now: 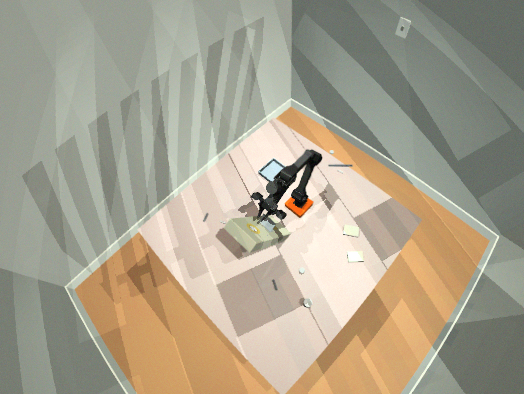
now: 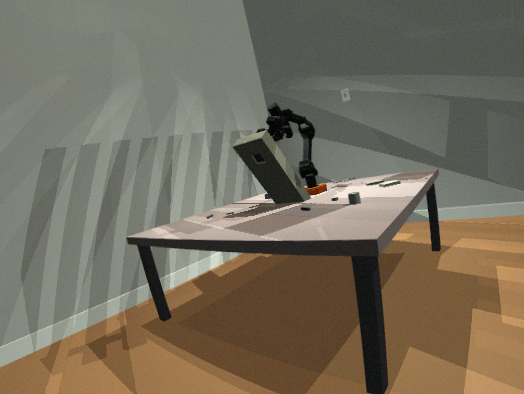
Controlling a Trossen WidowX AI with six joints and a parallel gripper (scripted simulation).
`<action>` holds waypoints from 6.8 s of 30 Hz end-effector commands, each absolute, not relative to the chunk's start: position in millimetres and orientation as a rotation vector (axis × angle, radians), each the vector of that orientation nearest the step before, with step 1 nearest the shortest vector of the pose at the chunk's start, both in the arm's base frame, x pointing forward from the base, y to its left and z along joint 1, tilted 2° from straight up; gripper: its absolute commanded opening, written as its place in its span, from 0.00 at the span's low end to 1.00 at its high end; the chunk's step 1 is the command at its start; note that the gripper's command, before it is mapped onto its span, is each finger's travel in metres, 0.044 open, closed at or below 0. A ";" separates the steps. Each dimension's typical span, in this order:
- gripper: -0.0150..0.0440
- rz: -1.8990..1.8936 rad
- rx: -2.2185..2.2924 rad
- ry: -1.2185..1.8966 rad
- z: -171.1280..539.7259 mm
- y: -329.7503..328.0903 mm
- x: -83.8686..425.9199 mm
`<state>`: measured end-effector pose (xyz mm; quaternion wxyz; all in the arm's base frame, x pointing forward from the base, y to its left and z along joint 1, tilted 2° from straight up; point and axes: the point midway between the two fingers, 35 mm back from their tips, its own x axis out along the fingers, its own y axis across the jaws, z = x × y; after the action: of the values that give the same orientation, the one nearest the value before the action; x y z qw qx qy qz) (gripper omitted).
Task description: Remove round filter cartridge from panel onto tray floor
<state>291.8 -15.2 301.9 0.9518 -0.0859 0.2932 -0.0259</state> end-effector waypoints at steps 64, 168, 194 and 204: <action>0.42 -0.049 -0.180 0.591 272.7 -20.1 338.3; 0.25 -0.485 1.328 0.416 259.9 -22.3 357.1; 0.25 -0.483 1.322 0.417 259.2 -22.3 358.2; 0.25 -0.483 1.322 0.417 259.2 -22.3 358.2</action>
<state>349.9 -23.0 262.3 0.7401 0.6047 0.1897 -0.2251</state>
